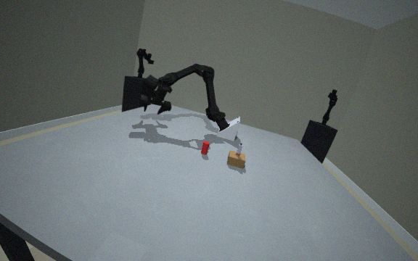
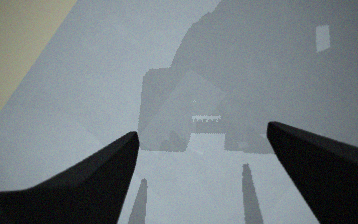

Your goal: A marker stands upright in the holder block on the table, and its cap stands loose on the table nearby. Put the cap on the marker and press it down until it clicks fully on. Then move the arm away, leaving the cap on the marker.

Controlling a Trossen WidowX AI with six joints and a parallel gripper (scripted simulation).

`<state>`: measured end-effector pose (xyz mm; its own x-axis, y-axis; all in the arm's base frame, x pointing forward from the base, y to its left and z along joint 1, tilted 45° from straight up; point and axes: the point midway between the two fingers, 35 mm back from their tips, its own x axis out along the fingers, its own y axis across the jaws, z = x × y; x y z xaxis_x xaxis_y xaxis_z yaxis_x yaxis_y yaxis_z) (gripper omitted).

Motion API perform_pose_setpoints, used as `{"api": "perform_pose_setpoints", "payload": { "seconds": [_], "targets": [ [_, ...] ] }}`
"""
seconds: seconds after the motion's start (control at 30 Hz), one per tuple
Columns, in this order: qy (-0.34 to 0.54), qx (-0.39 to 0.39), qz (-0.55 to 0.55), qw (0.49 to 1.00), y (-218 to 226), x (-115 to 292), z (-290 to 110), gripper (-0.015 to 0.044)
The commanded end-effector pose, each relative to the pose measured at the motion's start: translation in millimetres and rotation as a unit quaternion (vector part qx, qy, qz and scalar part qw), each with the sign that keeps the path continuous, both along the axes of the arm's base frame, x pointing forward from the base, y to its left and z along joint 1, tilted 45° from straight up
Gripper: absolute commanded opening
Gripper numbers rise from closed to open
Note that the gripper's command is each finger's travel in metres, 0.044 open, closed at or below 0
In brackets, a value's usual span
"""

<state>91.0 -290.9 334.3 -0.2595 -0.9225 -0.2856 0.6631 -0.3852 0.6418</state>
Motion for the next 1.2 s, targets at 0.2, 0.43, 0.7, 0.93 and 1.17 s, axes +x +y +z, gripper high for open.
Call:
{"api": "perform_pose_setpoints", "payload": {
  "seconds": [0.2,0.43,0.7,0.93,1.17],
  "targets": [
    [0.129,0.105,0.149,0.975,20,87,-45,0.0237],
    [0.317,0.197,0.327,0.868,89,177,-105,0.0237],
    [0.540,0.235,0.474,0.655,205,229,-168,0.0237],
    [0.712,0.212,0.522,0.418,313,225,-212,0.0237],
    [0.742,0.201,0.520,0.372,334,222,-223,0.0237]
  ]
}}
